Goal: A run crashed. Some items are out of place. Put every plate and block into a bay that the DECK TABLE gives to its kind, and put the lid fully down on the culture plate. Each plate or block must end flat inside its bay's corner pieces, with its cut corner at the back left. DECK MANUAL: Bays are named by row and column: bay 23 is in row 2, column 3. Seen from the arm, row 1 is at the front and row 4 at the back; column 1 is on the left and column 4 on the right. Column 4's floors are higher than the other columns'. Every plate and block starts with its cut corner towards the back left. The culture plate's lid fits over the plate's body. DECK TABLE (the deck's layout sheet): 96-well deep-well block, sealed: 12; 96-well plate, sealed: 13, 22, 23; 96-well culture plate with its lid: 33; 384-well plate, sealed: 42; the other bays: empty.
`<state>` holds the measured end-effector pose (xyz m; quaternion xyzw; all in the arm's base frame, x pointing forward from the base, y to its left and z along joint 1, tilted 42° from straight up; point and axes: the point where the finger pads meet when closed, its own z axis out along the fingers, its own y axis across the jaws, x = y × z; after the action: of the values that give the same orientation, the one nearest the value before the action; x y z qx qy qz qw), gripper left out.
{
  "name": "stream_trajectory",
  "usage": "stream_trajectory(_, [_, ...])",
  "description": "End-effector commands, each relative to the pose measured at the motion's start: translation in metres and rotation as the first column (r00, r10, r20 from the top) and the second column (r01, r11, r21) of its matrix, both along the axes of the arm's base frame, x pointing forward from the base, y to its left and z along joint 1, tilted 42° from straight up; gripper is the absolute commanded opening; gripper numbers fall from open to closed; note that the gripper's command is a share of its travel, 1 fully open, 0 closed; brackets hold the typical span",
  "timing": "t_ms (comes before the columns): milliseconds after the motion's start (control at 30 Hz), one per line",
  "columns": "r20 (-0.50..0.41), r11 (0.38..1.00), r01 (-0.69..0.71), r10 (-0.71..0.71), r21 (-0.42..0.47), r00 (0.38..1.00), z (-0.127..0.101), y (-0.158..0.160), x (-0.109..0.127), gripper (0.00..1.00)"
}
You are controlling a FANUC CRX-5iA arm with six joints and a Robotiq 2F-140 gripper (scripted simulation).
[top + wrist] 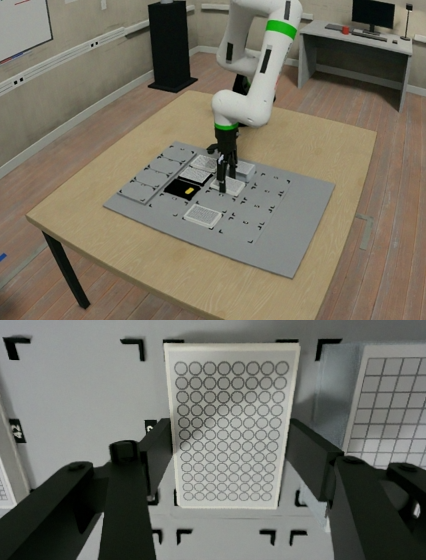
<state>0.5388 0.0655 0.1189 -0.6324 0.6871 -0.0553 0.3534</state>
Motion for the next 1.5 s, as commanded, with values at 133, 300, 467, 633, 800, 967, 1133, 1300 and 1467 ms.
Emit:
stream_trajectory(133, [0.001, 1.000, 0.000, 0.000, 0.000, 1.000, 0.0005, -0.0002, 0.0004, 0.10])
stream_trajectory(300, [0.001, 1.000, 0.000, 0.000, 0.000, 1.000, 0.0002, 0.0000, 0.0006, 0.10])
stream_trajectory(467, [0.001, 1.000, 0.000, 0.000, 0.000, 1.000, -0.0001, 0.0001, 0.0008, 0.10])
stream_trajectory(633, [0.001, 1.000, 0.000, 0.000, 0.000, 1.000, -0.0003, 0.0002, 0.0009, 0.10])
stream_trajectory(800, [0.001, 1.000, 0.000, 0.000, 0.000, 1.000, -0.0005, 0.0003, 0.0010, 0.10])
stream_trajectory(967, [0.001, 1.000, 0.000, 0.000, 0.000, 1.000, -0.0007, 0.0005, 0.0012, 0.10])
stream_trajectory(1133, [0.001, 1.000, 0.000, 0.000, 0.000, 1.000, -0.0010, 0.0006, 0.0014, 0.61])
stream_trajectory(1300, [0.001, 1.000, 0.000, 0.000, 0.000, 1.000, -0.0011, 0.0007, 0.0015, 0.61])
stream_trajectory(1467, [0.001, 1.000, 0.000, 0.000, 0.000, 1.000, -0.0013, 0.0008, 0.0017, 0.61])
